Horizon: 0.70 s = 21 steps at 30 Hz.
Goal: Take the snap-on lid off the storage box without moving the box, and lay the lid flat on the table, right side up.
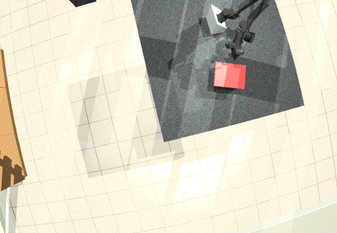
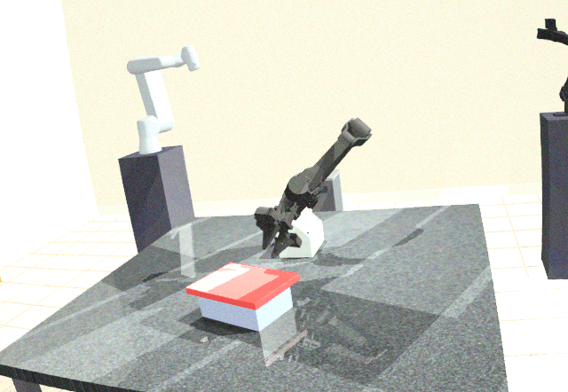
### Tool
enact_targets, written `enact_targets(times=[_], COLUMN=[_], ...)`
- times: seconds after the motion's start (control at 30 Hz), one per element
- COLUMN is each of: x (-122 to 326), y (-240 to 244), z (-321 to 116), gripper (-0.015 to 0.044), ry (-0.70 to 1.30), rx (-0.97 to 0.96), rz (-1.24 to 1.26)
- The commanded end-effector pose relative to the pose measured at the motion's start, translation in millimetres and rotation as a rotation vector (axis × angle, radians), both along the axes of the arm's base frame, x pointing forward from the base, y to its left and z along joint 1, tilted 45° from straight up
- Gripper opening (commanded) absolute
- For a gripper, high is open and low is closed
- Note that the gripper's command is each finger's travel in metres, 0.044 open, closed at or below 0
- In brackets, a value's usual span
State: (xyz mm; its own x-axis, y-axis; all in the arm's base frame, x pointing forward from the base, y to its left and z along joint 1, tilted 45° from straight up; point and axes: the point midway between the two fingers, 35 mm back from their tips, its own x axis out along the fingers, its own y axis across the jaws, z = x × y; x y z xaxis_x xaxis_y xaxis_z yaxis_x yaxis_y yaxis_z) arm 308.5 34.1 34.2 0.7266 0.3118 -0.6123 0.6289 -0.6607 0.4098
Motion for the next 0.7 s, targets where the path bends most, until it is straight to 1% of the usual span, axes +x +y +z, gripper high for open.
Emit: enact_targets(times=[0.0,0.67], x=[4.6,27.5], y=[1.0,10.1], z=[-4.3,-21.7], gripper=[0.0235,0.0235], ry=[0.007,0.005], rx=[0.001,-0.001], rz=[-0.007,-0.004])
